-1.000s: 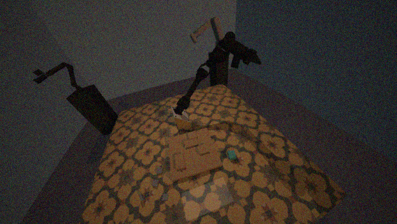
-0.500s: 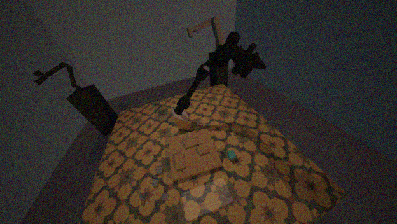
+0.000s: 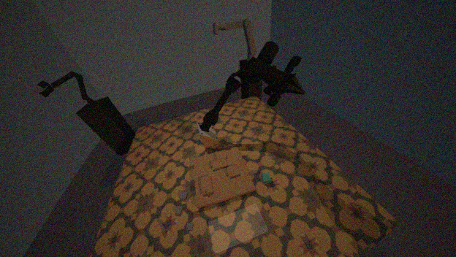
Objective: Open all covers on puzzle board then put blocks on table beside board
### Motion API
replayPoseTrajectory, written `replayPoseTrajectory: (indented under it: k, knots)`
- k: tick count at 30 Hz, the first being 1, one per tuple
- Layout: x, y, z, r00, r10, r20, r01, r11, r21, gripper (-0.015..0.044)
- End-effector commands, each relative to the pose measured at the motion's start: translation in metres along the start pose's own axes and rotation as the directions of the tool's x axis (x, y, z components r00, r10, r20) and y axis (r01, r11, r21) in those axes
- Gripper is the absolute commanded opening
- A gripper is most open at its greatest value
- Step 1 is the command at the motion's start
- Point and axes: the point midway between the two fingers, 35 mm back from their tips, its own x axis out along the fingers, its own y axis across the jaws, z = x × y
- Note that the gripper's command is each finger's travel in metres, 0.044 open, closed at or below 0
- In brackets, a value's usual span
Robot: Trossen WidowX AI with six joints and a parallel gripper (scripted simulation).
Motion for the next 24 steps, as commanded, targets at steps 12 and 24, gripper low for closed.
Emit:
replayPoseTrajectory:
  k: [12, 24]
  knots:
    - [0.009, 0.08, -0.015, 0.99, 0.139, -0.036, -0.102, 0.861, 0.498, 0.0]
    - [0.01, 0.145, -0.014, 0.962, 0.271, -0.031, -0.136, 0.575, 0.807, 0.0]
